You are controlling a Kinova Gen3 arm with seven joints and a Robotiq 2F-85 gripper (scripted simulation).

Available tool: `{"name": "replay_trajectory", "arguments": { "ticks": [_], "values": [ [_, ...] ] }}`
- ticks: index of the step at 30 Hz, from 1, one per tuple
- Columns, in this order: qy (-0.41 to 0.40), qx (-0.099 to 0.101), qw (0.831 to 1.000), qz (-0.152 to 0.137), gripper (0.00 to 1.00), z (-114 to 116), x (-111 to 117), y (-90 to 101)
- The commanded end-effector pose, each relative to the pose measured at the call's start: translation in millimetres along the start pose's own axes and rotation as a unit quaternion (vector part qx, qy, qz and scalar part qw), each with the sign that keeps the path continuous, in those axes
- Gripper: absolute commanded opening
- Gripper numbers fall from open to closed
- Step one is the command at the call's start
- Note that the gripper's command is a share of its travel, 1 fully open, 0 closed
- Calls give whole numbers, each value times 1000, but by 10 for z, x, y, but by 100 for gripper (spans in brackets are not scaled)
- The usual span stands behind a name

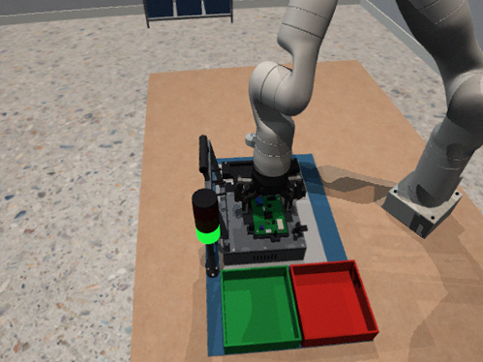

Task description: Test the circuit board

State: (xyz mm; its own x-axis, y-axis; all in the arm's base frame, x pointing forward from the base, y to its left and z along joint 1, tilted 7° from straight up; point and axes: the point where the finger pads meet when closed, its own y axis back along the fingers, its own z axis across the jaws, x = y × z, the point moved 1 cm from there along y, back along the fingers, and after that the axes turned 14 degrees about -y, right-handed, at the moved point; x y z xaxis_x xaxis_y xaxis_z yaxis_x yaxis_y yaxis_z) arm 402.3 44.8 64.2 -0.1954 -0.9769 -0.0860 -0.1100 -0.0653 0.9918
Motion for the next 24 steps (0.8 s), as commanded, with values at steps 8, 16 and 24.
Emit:
{"name": "replay_trajectory", "arguments": {
  "ticks": [8, 16, 24],
  "values": [
    [5, -7, 1000, -1, 100, 54, -45, -126],
    [5, -7, 1000, -1, 100, 54, -45, -126],
    [5, -7, 1000, -1, 93, 54, -45, -126]
  ]
}}
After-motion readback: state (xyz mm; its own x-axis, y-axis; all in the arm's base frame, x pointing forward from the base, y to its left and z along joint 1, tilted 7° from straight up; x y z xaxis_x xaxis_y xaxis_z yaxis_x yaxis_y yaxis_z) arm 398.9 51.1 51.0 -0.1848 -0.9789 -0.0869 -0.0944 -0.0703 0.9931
